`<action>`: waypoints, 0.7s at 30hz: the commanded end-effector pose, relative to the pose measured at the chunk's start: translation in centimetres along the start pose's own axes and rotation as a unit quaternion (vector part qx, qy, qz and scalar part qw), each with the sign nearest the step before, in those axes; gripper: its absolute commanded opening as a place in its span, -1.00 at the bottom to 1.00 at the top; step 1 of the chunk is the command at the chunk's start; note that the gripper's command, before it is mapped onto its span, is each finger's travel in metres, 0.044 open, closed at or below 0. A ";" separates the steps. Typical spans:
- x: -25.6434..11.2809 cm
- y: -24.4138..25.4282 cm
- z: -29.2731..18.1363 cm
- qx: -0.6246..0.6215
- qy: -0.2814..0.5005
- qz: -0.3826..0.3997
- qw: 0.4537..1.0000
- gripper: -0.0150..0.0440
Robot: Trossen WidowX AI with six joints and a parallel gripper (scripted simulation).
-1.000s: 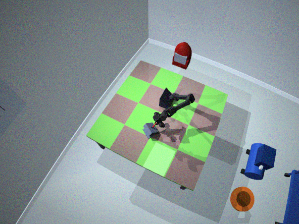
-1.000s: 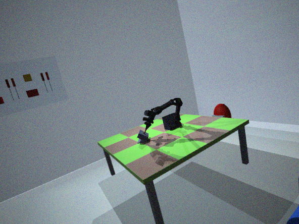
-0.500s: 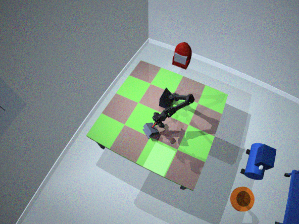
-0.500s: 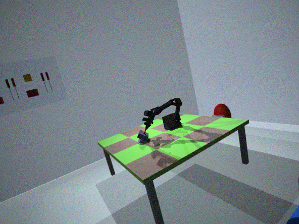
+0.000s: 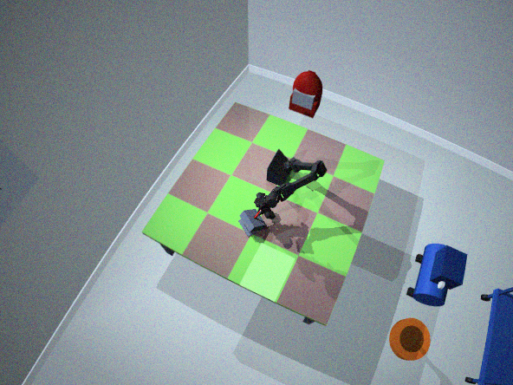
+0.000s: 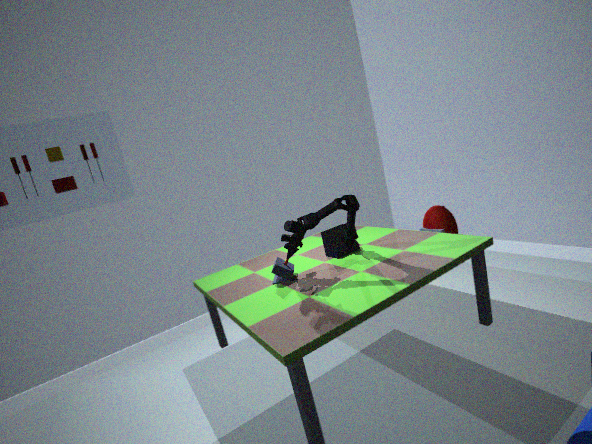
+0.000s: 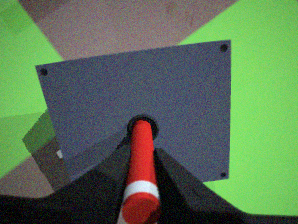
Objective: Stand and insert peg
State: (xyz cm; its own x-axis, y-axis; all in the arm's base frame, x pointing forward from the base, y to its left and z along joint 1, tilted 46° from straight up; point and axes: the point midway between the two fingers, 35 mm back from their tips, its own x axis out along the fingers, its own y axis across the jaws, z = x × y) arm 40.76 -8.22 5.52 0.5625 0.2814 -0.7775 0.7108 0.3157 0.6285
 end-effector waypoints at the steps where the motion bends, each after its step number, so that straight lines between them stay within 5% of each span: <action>1: 0.2 0.0 0.1 0.001 -0.004 0.000 1.000 -0.49; 21: 1.6 -0.1 0.1 0.001 -0.004 0.000 1.000 -0.49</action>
State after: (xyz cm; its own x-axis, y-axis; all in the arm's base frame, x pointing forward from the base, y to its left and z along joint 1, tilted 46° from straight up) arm 41.49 -7.86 4.32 0.5625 0.2816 -0.7773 0.7108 0.3155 0.6287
